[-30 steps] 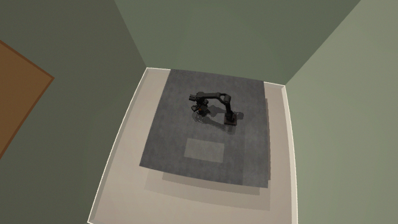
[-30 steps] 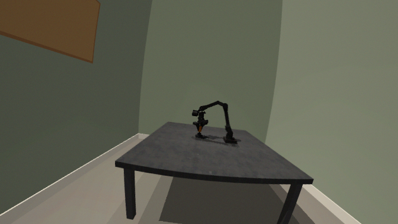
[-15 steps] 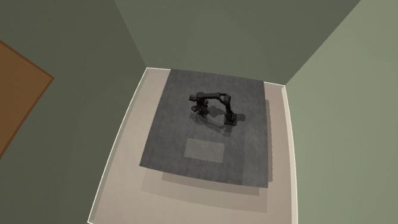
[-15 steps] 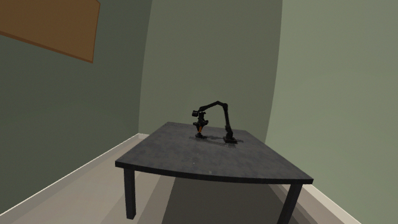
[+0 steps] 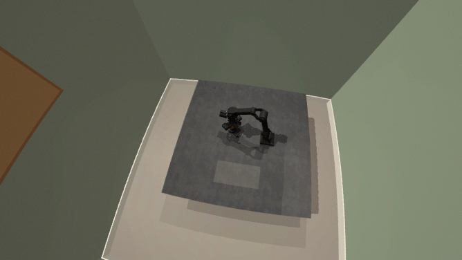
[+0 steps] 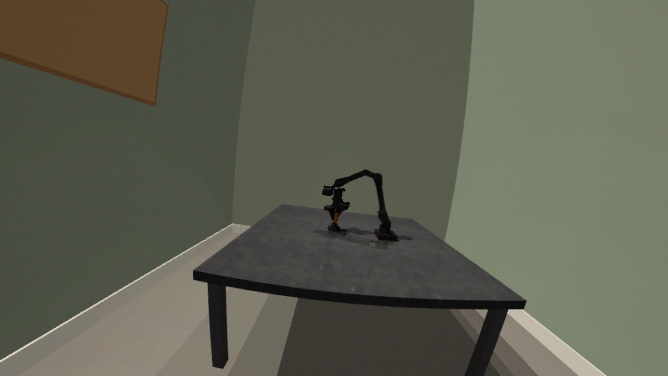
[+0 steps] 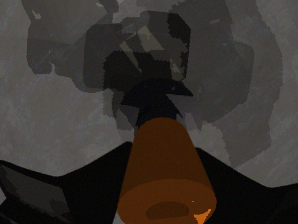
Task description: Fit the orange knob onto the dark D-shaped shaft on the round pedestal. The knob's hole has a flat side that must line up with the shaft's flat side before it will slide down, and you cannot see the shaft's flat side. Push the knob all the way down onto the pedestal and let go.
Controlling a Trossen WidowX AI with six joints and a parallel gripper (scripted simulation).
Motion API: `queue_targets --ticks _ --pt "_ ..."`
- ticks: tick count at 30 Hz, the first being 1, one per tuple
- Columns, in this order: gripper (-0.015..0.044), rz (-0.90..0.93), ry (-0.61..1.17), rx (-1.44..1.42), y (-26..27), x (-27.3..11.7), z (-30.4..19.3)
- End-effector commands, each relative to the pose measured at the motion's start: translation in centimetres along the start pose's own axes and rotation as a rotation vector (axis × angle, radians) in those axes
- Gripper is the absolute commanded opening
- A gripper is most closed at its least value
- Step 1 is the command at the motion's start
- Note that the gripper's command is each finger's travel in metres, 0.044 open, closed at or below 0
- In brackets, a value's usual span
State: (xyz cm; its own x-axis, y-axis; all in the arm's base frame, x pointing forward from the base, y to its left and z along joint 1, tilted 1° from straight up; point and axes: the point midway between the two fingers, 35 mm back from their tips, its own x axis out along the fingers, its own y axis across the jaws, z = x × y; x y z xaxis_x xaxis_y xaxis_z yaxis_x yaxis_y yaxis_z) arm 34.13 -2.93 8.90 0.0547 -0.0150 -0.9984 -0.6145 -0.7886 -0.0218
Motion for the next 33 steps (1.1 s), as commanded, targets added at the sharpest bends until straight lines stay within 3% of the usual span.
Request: queue_targets --ticks 1,33 --pt "0.0000 0.000 0.001 -0.006 -0.01 0.05 -0.03" --pt "0.0000 0.001 0.001 0.002 0.03 0.15 -0.06"
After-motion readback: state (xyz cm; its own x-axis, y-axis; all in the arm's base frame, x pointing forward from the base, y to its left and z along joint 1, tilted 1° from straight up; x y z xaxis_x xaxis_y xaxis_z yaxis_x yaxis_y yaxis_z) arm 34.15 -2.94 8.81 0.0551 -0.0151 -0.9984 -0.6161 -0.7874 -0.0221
